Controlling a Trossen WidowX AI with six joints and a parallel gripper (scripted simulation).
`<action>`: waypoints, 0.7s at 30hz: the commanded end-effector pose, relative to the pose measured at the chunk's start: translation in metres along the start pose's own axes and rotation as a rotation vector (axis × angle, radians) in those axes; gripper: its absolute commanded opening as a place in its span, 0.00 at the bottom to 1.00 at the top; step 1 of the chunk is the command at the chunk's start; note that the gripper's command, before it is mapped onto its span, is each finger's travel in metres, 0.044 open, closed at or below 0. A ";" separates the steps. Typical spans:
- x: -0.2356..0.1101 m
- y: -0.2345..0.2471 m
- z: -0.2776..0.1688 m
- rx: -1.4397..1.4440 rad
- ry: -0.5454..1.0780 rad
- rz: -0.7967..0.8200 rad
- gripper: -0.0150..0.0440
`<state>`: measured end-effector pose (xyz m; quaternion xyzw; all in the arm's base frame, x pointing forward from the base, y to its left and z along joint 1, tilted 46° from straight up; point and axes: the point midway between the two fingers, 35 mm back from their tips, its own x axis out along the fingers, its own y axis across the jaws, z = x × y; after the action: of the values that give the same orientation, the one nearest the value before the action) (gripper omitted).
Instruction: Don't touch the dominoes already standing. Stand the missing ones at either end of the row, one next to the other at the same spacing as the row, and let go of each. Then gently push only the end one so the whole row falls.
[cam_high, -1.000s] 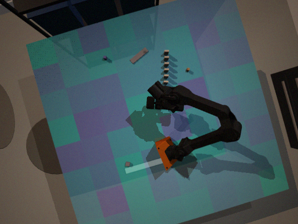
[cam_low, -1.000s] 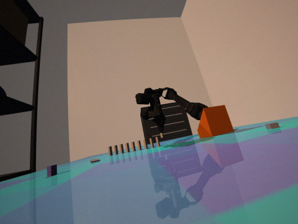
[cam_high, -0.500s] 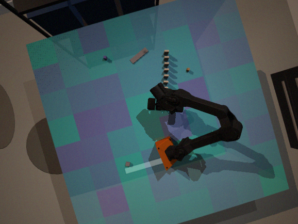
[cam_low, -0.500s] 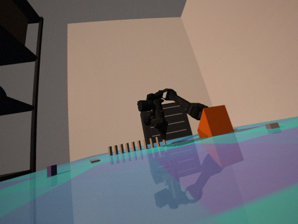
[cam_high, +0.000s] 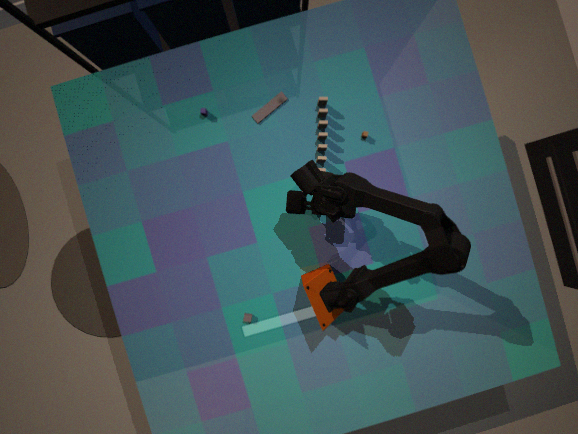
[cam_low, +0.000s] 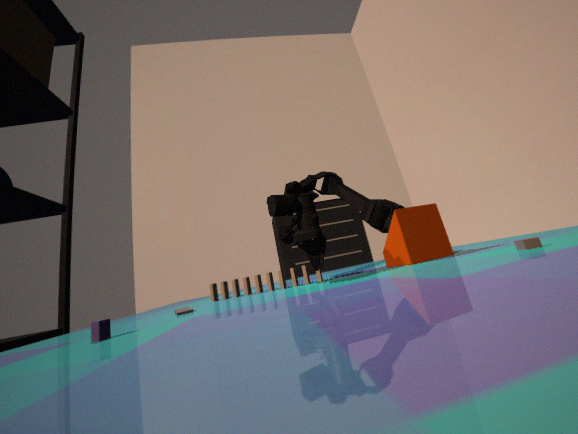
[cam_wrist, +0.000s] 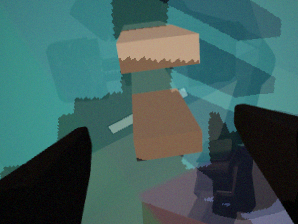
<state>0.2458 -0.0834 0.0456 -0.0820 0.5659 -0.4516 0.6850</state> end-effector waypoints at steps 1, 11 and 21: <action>0.001 -0.001 -0.001 -0.006 0.000 -0.004 1.00; -0.094 0.007 0.004 -0.005 0.006 0.011 1.00; -0.131 0.001 0.000 -0.002 0.003 0.002 1.00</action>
<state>0.2544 0.0054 0.1296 -0.0837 0.5664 -0.4451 0.6885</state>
